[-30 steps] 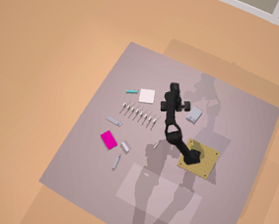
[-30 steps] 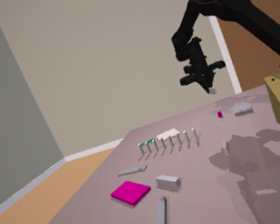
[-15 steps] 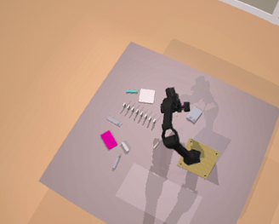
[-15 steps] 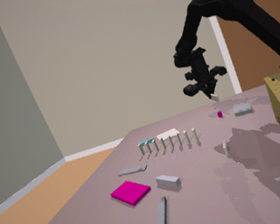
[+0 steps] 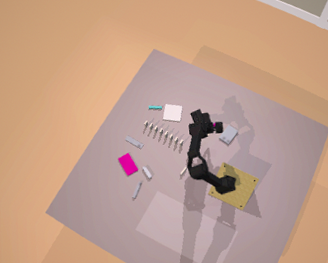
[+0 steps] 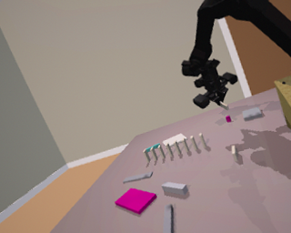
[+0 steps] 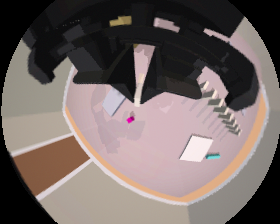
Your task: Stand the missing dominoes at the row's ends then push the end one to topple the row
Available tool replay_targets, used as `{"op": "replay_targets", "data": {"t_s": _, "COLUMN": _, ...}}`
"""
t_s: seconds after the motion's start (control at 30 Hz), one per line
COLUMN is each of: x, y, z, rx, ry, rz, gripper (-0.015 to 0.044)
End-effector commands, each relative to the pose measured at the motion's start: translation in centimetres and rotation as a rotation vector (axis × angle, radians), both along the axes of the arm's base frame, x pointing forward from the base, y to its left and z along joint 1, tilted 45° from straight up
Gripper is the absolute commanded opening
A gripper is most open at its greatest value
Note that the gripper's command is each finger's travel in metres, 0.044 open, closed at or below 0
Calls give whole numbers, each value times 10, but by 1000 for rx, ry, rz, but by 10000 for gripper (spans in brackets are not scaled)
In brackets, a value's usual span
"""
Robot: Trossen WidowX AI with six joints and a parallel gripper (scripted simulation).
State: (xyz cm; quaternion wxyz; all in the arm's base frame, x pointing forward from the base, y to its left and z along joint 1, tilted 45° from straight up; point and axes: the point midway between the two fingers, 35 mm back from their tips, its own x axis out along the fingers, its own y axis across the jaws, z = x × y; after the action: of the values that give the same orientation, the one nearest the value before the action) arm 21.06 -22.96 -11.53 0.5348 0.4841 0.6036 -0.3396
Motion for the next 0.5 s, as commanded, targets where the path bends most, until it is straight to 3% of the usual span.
{"op": "replay_targets", "data": {"t_s": 0.0, "x": 0, "y": 1, "z": -4, "rx": -66, "ry": 1, "rz": -9, "gripper": 20}}
{"op": "replay_targets", "data": {"t_s": 0.47, "x": 3, "y": 4, "z": -8, "rx": -291, "ry": -38, "rz": -49, "gripper": 20}}
